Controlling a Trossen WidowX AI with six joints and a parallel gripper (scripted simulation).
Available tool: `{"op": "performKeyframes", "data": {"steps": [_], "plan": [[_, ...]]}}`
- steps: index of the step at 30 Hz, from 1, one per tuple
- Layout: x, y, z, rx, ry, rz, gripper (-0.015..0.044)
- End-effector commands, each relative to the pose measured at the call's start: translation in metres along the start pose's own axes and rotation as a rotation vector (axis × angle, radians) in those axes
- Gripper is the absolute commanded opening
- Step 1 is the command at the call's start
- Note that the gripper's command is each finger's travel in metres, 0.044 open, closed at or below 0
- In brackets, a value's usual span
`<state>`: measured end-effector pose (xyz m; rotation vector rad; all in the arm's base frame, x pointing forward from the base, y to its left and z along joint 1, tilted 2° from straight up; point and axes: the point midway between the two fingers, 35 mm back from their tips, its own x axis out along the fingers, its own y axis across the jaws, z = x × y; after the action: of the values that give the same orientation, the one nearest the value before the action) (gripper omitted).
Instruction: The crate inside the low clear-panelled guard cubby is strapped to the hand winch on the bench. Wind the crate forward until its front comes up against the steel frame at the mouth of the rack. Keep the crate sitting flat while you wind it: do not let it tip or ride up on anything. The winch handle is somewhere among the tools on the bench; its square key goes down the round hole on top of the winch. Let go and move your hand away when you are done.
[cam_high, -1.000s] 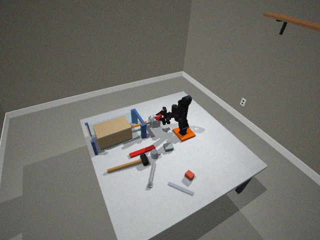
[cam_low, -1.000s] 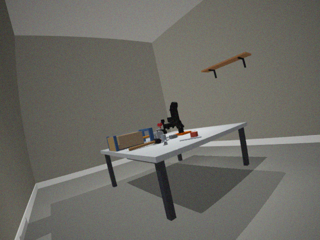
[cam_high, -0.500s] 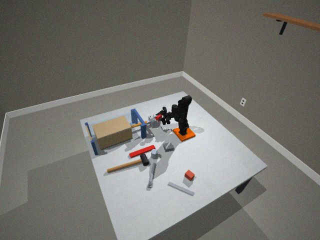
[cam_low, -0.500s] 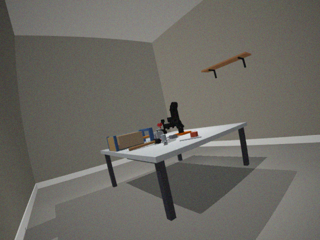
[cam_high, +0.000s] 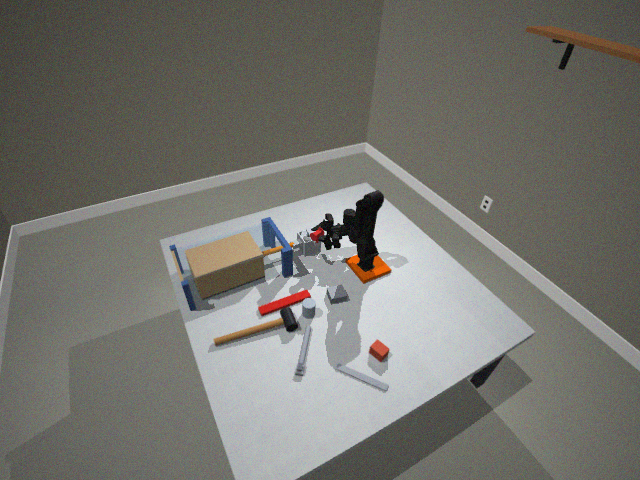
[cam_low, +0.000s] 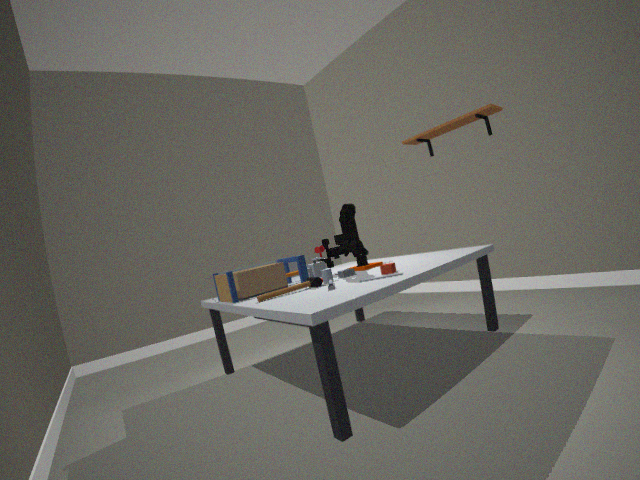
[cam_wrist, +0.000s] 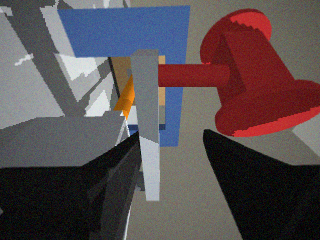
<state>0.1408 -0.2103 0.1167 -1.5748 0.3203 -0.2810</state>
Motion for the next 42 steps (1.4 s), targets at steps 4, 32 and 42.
{"op": "performKeyframes", "data": {"steps": [4,32,42], "plan": [[0.0,-0.0003,0.0,-0.002,0.0,-0.001,0.024],[0.0,-0.0003,0.0,-0.002,0.0,-0.001,0.024],[-0.0001,0.001,-0.0038,0.0,0.0,0.0,0.024]]}}
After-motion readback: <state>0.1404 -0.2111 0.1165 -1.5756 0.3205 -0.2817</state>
